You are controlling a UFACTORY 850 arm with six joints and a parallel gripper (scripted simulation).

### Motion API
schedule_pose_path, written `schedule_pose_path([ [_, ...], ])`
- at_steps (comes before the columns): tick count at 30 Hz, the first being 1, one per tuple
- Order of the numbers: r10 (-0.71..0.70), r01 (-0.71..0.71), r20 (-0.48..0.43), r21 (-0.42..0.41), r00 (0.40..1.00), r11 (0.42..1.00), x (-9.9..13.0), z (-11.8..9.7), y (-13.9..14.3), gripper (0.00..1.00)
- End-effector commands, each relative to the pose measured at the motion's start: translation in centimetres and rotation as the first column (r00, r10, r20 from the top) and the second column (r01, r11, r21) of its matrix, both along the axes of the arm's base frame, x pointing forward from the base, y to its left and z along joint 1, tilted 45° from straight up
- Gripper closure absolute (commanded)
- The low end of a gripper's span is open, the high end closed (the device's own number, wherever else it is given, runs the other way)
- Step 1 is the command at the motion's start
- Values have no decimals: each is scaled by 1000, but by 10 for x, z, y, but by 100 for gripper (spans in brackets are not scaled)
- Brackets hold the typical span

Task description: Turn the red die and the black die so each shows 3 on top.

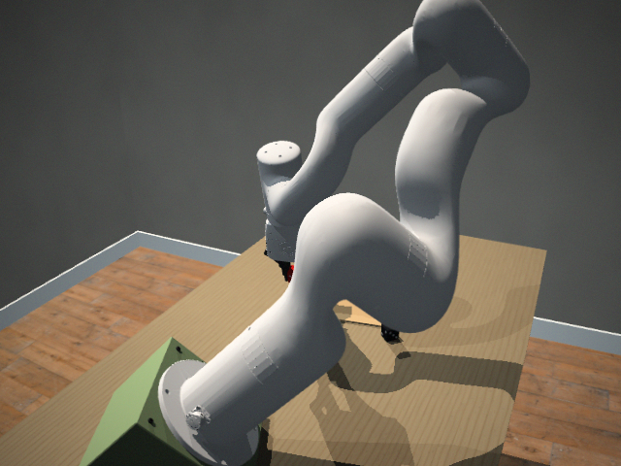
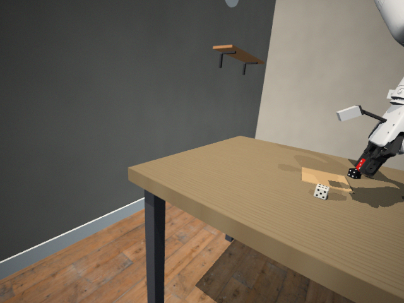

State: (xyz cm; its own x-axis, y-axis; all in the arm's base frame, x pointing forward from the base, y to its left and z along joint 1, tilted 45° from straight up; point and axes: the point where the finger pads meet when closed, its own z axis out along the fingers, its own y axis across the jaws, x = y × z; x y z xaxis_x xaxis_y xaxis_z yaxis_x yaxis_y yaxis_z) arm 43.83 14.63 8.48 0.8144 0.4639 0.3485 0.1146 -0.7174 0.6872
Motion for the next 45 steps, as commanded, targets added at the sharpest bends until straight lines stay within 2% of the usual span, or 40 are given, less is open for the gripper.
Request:
schedule_pose_path([
  [1,109,-111,134,11,985,994,0,0,-3,73],
  [8,221,-231,258,7,940,973,-1,0,-3,73],
  [11,226,-236,264,7,938,972,-1,0,-3,73],
  [13,291,-308,338,-4,895,951,-1,0,-4,73],
  [15,306,-324,355,-7,884,946,-1,0,-4,73],
  [26,446,-491,525,-61,725,869,-3,-1,-4,73],
  [32,463,-514,549,-69,696,855,-4,-1,-4,73],
  [45,464,-515,550,-70,694,854,-2,-6,-8,73],
])
